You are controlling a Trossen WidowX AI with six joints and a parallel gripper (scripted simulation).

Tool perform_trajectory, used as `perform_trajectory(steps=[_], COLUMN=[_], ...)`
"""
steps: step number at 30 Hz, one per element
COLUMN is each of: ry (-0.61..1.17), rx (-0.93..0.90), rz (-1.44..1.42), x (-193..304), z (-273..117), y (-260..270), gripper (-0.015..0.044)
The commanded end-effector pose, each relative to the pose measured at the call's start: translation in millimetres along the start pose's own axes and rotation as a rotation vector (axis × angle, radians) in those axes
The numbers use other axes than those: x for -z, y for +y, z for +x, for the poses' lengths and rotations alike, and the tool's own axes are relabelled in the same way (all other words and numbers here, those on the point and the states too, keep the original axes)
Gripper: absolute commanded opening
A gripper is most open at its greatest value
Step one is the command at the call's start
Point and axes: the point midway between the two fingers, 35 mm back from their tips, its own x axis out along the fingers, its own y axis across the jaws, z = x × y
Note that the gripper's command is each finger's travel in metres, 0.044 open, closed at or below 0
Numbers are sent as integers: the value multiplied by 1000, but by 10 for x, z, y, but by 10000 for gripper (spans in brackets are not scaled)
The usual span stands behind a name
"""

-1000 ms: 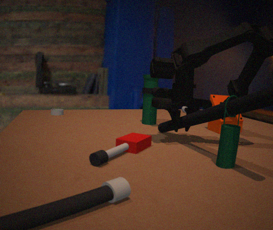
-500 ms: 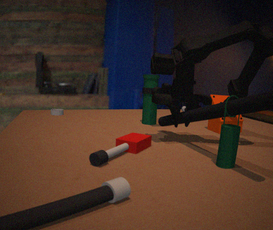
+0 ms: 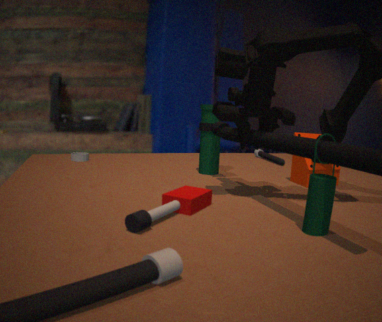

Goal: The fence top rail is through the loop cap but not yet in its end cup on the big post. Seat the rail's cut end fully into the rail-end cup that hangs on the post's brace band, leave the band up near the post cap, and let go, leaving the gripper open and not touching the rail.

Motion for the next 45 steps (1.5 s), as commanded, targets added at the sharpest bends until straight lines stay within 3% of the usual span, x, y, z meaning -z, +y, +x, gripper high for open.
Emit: perform_trajectory(steps=[1, 45], ry=[4, 12], rx=[0, 10], rz=[-1, -5], x=[5, -244], z=[13, 32], y=[2, 3], gripper=[0, 0])
